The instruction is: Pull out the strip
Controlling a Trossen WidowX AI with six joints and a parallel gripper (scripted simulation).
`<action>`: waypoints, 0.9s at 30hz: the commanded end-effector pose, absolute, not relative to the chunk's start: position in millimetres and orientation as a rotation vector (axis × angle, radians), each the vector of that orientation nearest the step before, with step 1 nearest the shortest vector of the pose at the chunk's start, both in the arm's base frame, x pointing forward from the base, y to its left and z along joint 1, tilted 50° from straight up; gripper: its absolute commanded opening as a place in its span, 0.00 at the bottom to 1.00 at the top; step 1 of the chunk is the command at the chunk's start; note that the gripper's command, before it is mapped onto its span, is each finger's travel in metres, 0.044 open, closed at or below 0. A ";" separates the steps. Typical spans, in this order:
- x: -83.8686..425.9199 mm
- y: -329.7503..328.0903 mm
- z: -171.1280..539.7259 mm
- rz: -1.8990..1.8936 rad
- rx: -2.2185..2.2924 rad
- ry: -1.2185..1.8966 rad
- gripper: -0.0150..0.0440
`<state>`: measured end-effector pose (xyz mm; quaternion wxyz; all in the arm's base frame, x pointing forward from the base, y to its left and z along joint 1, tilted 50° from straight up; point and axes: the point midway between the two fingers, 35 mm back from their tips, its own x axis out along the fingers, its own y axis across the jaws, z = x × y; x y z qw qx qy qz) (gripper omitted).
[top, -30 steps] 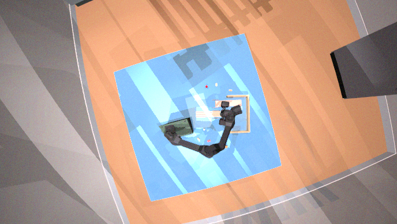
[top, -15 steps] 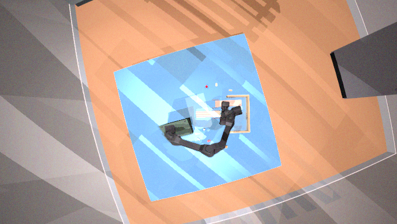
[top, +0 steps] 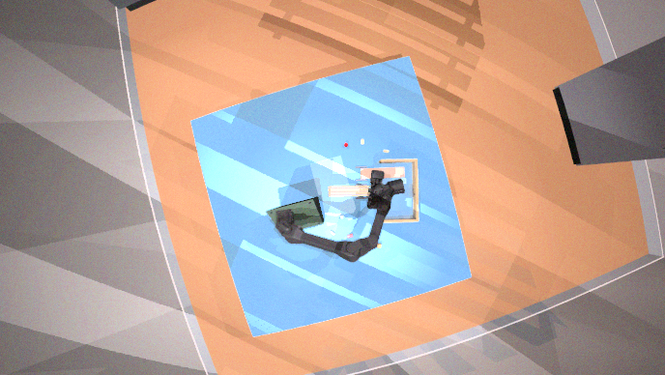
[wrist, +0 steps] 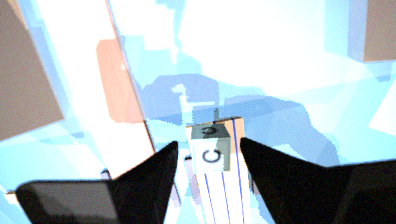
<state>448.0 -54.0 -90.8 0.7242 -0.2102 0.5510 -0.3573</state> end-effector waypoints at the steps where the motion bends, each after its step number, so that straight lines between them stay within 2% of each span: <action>1: 444.5 -62.8 -99.8 -0.792 -0.477 1.231 0.68; 18: 444.8 -66.0 -102.2 -0.792 -0.477 1.231 0.68; 22: 446.7 -64.4 -100.7 -0.792 -0.468 1.224 0.50; 27: 446.7 -64.4 -100.7 -0.792 -0.468 1.224 0.44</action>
